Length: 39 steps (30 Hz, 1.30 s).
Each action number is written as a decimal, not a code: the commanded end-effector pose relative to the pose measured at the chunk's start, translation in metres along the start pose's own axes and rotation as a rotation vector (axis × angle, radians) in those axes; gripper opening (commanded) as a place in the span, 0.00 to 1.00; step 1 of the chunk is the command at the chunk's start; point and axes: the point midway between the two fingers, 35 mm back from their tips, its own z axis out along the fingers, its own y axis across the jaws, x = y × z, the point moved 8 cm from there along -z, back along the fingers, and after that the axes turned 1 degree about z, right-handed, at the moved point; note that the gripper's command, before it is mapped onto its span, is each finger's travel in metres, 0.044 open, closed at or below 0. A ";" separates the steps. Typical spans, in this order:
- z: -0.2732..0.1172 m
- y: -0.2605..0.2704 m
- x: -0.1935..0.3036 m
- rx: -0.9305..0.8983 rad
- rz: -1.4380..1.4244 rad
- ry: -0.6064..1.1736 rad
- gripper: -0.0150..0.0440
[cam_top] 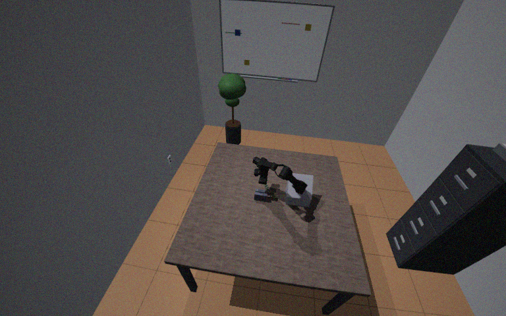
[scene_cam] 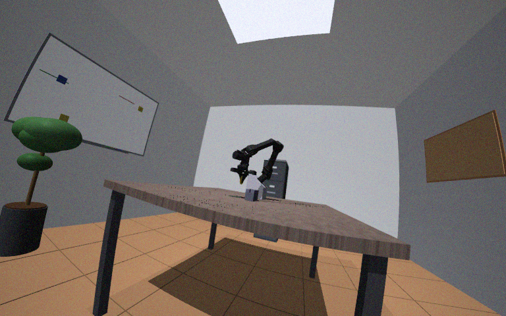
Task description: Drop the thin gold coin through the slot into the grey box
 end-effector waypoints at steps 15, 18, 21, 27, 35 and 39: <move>0.001 0.045 -0.003 -0.010 0.005 0.003 0.25; 0.001 0.053 -0.003 -0.012 0.005 0.003 0.25; 0.001 0.061 -0.003 -0.014 0.004 0.003 0.25; 0.001 0.076 -0.002 -0.019 0.004 0.003 0.25; 0.001 0.089 -0.001 -0.023 0.001 0.003 0.26; 0.001 0.086 -0.002 -0.017 -0.004 0.000 0.25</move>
